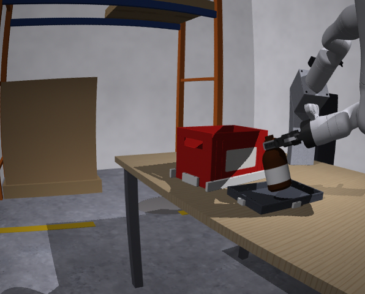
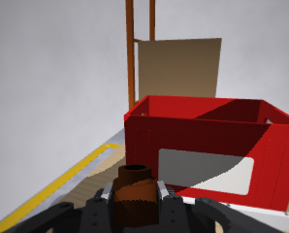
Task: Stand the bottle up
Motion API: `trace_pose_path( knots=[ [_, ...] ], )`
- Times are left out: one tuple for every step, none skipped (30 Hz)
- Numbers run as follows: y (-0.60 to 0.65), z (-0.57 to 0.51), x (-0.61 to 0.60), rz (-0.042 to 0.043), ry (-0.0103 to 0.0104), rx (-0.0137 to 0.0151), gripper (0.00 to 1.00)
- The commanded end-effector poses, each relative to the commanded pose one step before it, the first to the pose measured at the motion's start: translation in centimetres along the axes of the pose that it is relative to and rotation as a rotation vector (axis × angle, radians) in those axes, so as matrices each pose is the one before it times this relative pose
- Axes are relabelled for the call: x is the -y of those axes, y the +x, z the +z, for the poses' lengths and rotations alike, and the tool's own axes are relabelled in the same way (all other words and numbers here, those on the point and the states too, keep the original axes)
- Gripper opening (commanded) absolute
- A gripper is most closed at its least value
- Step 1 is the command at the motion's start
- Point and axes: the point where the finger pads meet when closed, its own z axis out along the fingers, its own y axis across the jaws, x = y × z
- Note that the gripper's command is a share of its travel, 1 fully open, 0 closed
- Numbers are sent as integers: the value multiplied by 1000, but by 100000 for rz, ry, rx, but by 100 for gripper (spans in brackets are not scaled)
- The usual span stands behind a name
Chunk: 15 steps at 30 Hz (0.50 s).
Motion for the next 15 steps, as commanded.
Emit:
trace_pose_path(
  knots=[
    [-192, 130, -124, -238, -200, -148, 0],
    [-110, 40, 0, 0, 0, 0, 0],
    [-108, 39, -1, 0, 0, 0, 0],
    [-106, 38, 0, 0, 0, 0, 0],
    [-104, 38, 0, 0, 0, 0, 0],
    [-102, 37, 0, 0, 0, 0, 0],
    [-99, 36, -1, 0, 0, 0, 0],
    [-96, 35, 0, 0, 0, 0, 0],
    [-94, 34, 0, 0, 0, 0, 0],
    [-91, 33, 0, 0, 0, 0, 0],
    [-88, 32, 0, 0, 0, 0, 0],
    [-84, 31, -1, 0, 0, 0, 0],
    [-81, 30, 0, 0, 0, 0, 0],
    [-78, 28, 0, 0, 0, 0, 0],
    [-74, 27, 0, 0, 0, 0, 0]
  ],
)
